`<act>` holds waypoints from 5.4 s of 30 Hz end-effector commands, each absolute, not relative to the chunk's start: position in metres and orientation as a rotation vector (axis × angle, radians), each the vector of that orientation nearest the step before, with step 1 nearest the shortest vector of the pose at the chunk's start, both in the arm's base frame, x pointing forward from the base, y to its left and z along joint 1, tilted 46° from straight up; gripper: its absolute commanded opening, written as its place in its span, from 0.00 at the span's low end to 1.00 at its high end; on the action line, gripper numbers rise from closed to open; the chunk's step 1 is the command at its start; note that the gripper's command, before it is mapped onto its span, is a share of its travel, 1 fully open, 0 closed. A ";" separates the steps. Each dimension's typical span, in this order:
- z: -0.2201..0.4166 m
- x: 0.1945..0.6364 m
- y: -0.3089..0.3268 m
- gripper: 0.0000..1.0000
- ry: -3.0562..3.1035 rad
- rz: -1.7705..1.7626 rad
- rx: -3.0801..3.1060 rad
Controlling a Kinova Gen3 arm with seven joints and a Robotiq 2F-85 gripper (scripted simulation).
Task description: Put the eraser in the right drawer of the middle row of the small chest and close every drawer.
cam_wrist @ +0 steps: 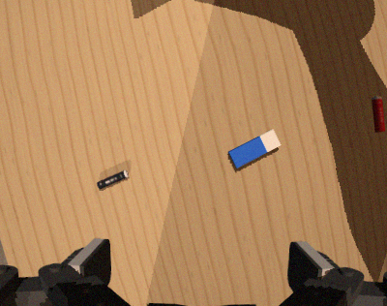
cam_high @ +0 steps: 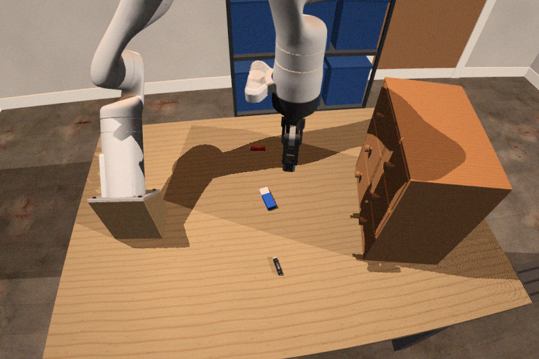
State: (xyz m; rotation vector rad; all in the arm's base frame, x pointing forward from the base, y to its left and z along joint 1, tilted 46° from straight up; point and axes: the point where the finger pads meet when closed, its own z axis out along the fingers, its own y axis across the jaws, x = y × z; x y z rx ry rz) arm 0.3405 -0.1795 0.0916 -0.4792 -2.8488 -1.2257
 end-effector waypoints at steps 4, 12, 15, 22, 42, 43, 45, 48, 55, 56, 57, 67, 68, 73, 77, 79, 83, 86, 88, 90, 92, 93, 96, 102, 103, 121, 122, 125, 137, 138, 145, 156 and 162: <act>0.092 0.341 -0.180 1.00 -2.854 -1.225 -0.484; 0.090 0.343 -0.179 1.00 -2.867 -1.227 -0.495; 0.090 0.343 -0.179 1.00 -2.872 -1.228 -0.500; 0.087 0.345 -0.177 1.00 -2.891 -1.230 -0.518; 0.076 0.358 -0.170 1.00 -2.991 -1.242 -0.615; 0.076 0.359 -0.170 1.00 -2.998 -1.243 -0.623; 0.074 0.361 -0.169 1.00 -3.013 -1.244 -0.638; 0.071 0.364 -0.167 1.00 -3.037 -1.246 -0.664; 0.066 0.370 -0.164 1.00 -3.080 -1.249 -0.710; 0.065 0.371 -0.164 1.00 -3.088 -1.250 -0.719; 0.064 0.372 -0.163 1.00 -3.097 -1.251 -0.727; 0.057 0.380 -0.158 1.00 -3.159 -1.253 -0.800; 0.056 0.381 -0.158 1.00 -3.167 -1.254 -0.808; 0.052 0.386 -0.155 1.00 -3.200 -1.255 -0.849; 0.049 0.389 -0.153 1.00 -3.225 -1.255 -0.879; 0.048 0.391 -0.153 1.00 -3.236 -1.255 -0.894; 0.046 0.393 -0.151 1.00 -3.252 -1.256 -0.914; 0.044 0.394 -0.151 1.00 -3.262 -1.255 -0.928; 0.043 0.395 -0.150 1.00 -3.272 -1.255 -0.940; 0.042 0.397 -0.149 1.00 -3.281 -1.256 -0.952; 0.041 0.398 -0.149 1.00 -3.290 -1.255 -0.964; 0.041 0.399 -0.148 1.00 -3.294 -1.255 -0.970; 0.039 0.400 -0.147 1.00 -3.306 -1.254 -0.986; 0.037 0.403 -0.146 1.00 -3.321 -1.255 -1.007; 0.037 0.403 -0.146 1.00 -3.325 -1.254 -1.012; 0.030 0.411 -0.141 1.00 -3.376 -1.252 -1.090; 0.030 0.411 -0.141 1.00 -3.379 -1.252 -1.094; 0.028 0.413 -0.140 1.00 -3.389 -1.252 -1.109; 0.024 0.417 -0.137 1.00 -3.420 -1.248 -1.158; 0.024 0.418 -0.137 1.00 -3.423 -1.247 -1.163; 0.021 0.421 -0.135 1.00 -3.443 -1.244 -1.196; 0.018 0.424 -0.134 1.00 -3.466 -1.236 -1.234; 0.016 0.426 -0.132 1.00 -3.477 -1.238 -1.255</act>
